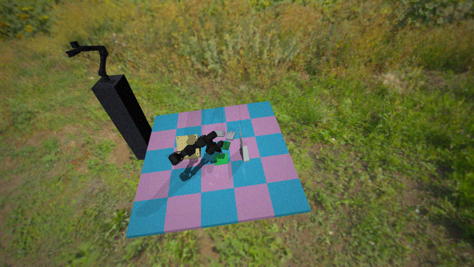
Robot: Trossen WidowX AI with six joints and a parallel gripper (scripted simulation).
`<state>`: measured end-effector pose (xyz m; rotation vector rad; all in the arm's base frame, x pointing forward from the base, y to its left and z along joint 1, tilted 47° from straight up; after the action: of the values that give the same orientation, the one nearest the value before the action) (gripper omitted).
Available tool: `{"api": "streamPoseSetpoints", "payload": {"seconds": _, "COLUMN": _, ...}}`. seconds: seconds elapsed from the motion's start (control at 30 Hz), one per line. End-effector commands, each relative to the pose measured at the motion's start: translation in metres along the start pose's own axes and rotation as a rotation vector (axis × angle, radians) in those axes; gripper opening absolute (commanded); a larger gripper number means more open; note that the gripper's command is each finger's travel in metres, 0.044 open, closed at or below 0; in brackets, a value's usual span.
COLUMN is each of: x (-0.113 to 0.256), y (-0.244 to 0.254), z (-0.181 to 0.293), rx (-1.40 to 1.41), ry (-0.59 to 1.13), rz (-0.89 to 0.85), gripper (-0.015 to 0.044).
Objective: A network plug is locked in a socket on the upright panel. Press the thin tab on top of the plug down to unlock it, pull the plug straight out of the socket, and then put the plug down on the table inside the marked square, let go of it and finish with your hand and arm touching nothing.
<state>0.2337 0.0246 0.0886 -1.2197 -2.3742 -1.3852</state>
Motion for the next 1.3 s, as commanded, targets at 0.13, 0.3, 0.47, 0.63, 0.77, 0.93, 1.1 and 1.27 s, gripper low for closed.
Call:
{"api": "streamPoseSetpoints", "payload": {"seconds": 0.13, "x": 0.001, "y": -0.002, "z": -0.008, "rx": -0.016, "ry": -0.079, "rz": -0.001, "gripper": 0.0}}
{"api": "streamPoseSetpoints", "payload": {"seconds": 0.3, "x": -0.003, "y": -0.004, "z": -0.008, "rx": -0.016, "ry": -0.078, "rz": 0.002, "gripper": 0.0}}
{"api": "streamPoseSetpoints", "payload": {"seconds": 0.47, "x": -0.007, "y": -0.007, "z": -0.007, "rx": -0.017, "ry": -0.077, "rz": 0.005, "gripper": 0.0}}
{"api": "streamPoseSetpoints", "payload": {"seconds": 0.63, "x": -0.011, "y": -0.01, "z": -0.007, "rx": -0.017, "ry": -0.076, "rz": 0.007, "gripper": 0.0}}
{"api": "streamPoseSetpoints", "payload": {"seconds": 0.77, "x": -0.015, "y": -0.012, "z": -0.007, "rx": -0.018, "ry": -0.075, "rz": 0.008, "gripper": 0.0}}
{"api": "streamPoseSetpoints", "payload": {"seconds": 0.93, "x": -0.018, "y": -0.014, "z": -0.007, "rx": -0.018, "ry": -0.074, "rz": 0.009, "gripper": 0.0}}
{"api": "streamPoseSetpoints", "payload": {"seconds": 1.1, "x": -0.022, "y": -0.017, "z": -0.008, "rx": -0.018, "ry": -0.074, "rz": 0.01, "gripper": 0.0}}
{"api": "streamPoseSetpoints", "payload": {"seconds": 1.27, "x": -0.026, "y": -0.019, "z": -0.008, "rx": -0.018, "ry": -0.073, "rz": 0.01, "gripper": 0.0}}
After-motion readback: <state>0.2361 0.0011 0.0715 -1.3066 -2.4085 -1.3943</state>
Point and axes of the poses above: the point midway between the two fingers, 35 mm back from their tips, its own x axis back along the fingers, its own y axis across the jaws, z = x × y, the point moved 2 cm from there along x, back along the fingers, and after that the axes turned 8 degrees about -x, right-handed, at the moved point
